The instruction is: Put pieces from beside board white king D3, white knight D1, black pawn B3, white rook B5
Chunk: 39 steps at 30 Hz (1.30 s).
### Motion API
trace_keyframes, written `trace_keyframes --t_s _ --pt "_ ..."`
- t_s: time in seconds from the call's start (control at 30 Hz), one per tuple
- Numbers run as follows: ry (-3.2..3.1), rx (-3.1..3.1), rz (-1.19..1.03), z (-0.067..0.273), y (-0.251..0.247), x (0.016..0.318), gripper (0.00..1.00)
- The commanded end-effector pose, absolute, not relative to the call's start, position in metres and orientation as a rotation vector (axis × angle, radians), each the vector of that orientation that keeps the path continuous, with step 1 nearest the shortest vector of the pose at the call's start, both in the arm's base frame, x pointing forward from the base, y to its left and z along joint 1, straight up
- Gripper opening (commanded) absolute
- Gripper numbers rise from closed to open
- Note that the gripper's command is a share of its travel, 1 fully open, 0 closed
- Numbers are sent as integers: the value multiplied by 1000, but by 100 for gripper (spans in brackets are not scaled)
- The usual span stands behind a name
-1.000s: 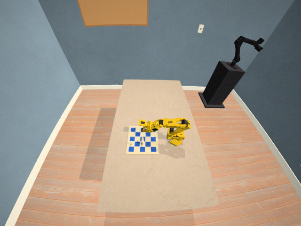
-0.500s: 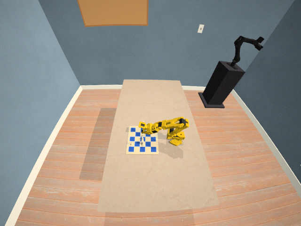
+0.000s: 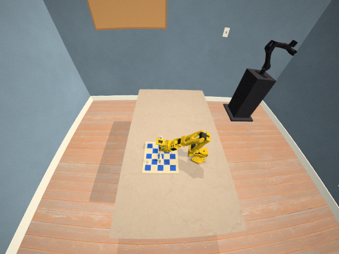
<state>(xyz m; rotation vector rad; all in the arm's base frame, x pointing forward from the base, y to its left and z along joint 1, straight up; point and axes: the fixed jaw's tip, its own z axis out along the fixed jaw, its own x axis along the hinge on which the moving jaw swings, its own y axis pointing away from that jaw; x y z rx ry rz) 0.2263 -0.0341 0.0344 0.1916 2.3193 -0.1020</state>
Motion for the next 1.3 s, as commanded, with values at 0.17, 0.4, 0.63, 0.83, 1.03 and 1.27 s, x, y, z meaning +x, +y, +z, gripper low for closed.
trace_keyframes --t_s 0.17,0.4,0.63,0.83,1.03,1.27 --pt "2329 192 -93 30 -32 224 0" --pt "2330 191 -93 26 -31 220 0" --pt "2330 191 -93 24 -31 218 0" --pt "2330 191 -93 23 -31 218 0" --pt "2330 191 -93 22 -31 218 0" --pt "2330 191 -93 17 -31 218 0"
